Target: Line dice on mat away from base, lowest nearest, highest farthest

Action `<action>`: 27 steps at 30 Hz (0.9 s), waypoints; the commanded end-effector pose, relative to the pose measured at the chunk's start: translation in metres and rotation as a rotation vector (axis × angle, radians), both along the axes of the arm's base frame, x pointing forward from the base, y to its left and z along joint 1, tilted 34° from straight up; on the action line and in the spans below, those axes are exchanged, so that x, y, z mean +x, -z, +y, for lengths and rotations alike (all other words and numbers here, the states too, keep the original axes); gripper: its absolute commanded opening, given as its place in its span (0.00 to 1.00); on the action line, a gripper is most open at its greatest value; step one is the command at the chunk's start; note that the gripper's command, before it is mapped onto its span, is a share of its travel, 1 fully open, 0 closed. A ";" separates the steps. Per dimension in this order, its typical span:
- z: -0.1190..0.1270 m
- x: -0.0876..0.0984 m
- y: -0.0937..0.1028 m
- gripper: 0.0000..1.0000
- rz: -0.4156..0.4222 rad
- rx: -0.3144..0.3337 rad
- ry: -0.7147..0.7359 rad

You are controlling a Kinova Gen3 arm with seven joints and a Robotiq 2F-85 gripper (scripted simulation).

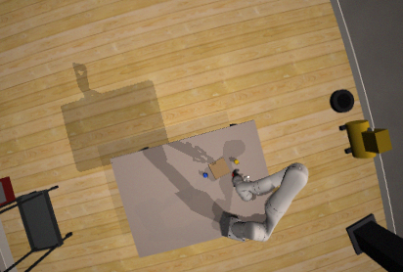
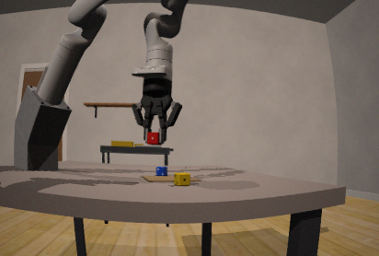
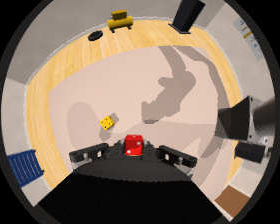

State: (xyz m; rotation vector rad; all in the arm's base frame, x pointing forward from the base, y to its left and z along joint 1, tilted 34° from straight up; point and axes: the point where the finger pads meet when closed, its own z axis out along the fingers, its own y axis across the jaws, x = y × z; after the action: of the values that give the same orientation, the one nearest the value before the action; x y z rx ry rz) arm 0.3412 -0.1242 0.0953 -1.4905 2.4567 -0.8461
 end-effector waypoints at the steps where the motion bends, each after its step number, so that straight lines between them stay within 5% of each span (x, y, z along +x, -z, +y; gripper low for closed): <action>1: 0.036 0.006 0.012 0.26 0.047 -0.033 -0.126; 8: 0.080 0.008 0.025 0.26 0.109 -0.125 -0.305; 27: 0.088 0.007 0.027 0.26 0.119 -0.146 -0.341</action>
State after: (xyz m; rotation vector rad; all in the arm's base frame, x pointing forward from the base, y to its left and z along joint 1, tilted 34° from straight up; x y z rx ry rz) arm 0.3484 -0.0358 0.0683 -1.9832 2.1590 -0.8982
